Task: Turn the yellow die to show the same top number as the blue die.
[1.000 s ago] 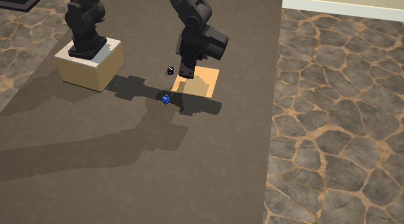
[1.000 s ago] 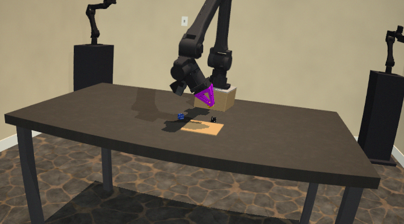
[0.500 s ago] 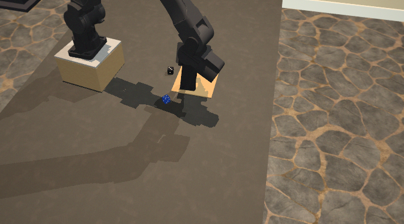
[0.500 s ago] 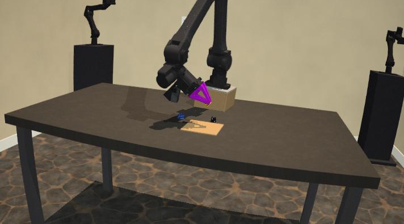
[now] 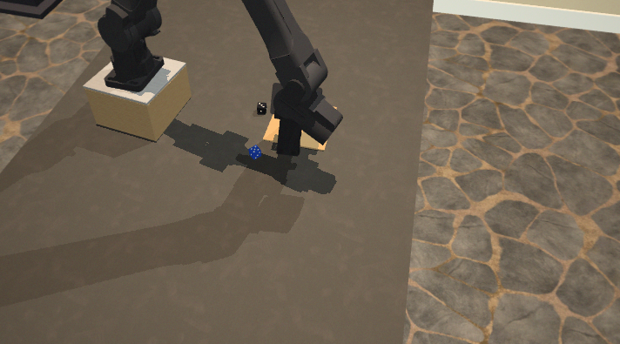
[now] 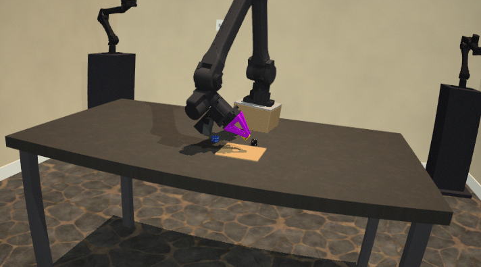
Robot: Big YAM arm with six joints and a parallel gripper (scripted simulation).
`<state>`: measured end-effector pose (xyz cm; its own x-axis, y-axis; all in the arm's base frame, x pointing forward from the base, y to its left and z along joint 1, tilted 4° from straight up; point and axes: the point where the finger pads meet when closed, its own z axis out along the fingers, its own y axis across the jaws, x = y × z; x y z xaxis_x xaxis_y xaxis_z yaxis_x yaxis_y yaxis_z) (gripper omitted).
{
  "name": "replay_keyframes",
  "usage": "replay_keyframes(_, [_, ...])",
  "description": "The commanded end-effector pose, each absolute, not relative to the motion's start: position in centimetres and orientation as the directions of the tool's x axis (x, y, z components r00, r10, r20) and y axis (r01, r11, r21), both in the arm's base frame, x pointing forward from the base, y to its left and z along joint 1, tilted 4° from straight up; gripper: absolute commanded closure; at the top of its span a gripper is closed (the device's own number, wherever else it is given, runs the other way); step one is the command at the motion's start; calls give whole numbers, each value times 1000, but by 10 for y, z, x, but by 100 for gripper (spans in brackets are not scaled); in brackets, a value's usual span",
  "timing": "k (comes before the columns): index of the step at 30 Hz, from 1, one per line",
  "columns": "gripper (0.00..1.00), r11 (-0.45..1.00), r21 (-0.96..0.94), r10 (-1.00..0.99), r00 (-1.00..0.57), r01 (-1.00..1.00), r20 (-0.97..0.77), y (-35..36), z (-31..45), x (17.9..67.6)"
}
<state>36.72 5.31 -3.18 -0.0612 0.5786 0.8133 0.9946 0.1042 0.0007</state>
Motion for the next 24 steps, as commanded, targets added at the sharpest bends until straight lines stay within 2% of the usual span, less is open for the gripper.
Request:
replay_keyframes(1, [85,97,13,581,-67,995,811,53,-37,371])
replay_keyframes(24, [85,102,35,584,-89,994,807,55,-55,378])
